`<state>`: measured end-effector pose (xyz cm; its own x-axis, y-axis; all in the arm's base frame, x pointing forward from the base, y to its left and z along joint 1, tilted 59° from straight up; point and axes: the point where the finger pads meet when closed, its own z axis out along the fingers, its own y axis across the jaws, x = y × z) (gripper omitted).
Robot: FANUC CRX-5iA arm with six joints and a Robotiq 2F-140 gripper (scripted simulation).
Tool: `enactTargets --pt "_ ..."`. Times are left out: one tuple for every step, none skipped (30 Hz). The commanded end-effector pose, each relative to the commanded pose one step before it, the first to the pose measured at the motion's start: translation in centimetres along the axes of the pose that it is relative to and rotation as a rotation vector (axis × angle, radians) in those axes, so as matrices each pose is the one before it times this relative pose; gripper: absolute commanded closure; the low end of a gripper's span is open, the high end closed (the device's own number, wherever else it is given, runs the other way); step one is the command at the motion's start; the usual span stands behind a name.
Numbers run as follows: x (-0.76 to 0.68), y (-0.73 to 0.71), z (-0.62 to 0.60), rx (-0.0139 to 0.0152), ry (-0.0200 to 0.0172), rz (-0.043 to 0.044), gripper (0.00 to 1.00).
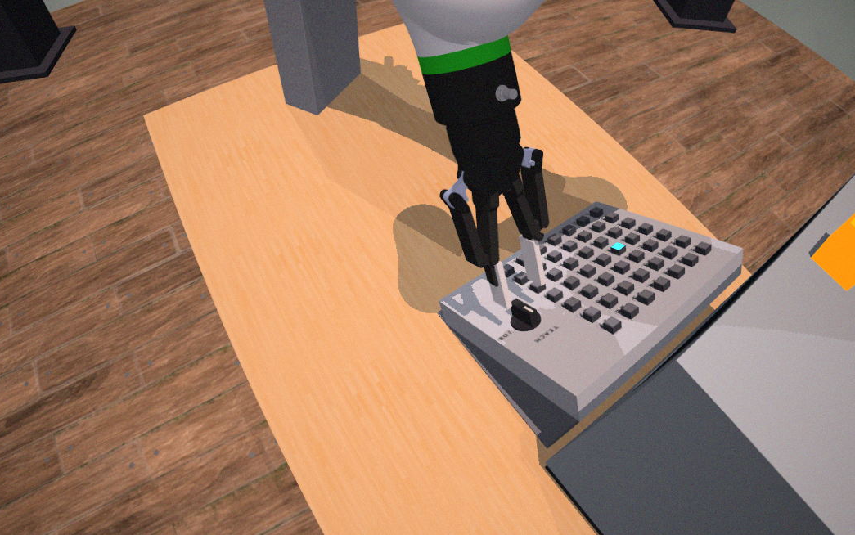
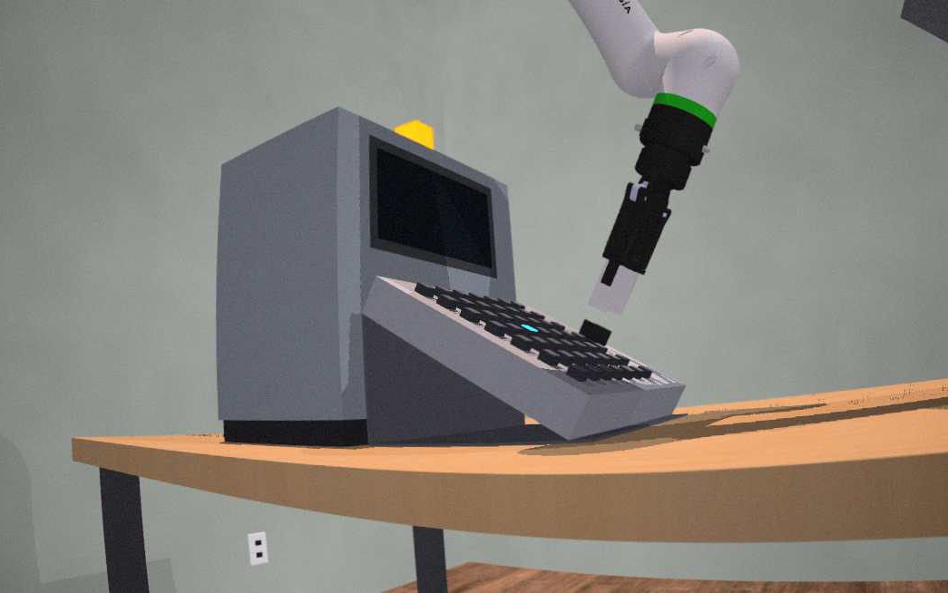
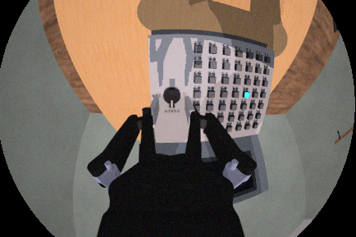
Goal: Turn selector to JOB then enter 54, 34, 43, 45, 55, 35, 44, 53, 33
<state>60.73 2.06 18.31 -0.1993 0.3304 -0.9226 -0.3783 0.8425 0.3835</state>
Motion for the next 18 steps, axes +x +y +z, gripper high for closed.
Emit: enactTargets --pt "-0.017 -0.025 0.259 0.00044 -0.00020 -0.00019 0.67" --pt "0.000 0.000 0.000 0.00000 0.00000 0.00000 0.67" --pt "0.000 0.000 0.121 0.00000 0.00000 0.00000 0.67" --pt "0.000 0.000 0.120 0.00000 0.00000 0.00000 0.67" --pt "0.000 0.000 0.117 0.00000 0.00000 0.00000 0.67" --pt "0.000 0.000 0.114 0.00000 0.00000 0.00000 0.67" --pt "0.000 0.000 0.111 0.00000 0.00000 0.00000 0.67" --pt "0.000 0.000 0.106 0.00000 0.00000 0.00000 0.67" --pt "0.000 0.000 0.101 0.00000 0.00000 0.00000 0.67" --pt "0.000 0.000 0.094 0.00000 0.00000 0.00000 0.67" --pt "0.000 0.000 0.088 0.00000 0.00000 0.00000 0.67" --pt "0.000 0.000 0.080 0.00000 0.00000 0.00000 0.67" --pt "0.000 0.000 0.072 0.00000 0.00000 0.00000 0.67" --pt "0.000 0.000 0.064 0.00000 0.00000 0.00000 0.67" --pt "0.000 0.000 0.055 0.00000 0.00000 0.00000 0.67" --pt "0.000 0.000 0.047 0.00000 0.00000 0.00000 0.67" --pt "0.000 0.000 0.039 0.00000 0.00000 0.00000 0.67" --pt "0.000 0.000 0.000 0.00000 0.00000 0.00000 0.67"
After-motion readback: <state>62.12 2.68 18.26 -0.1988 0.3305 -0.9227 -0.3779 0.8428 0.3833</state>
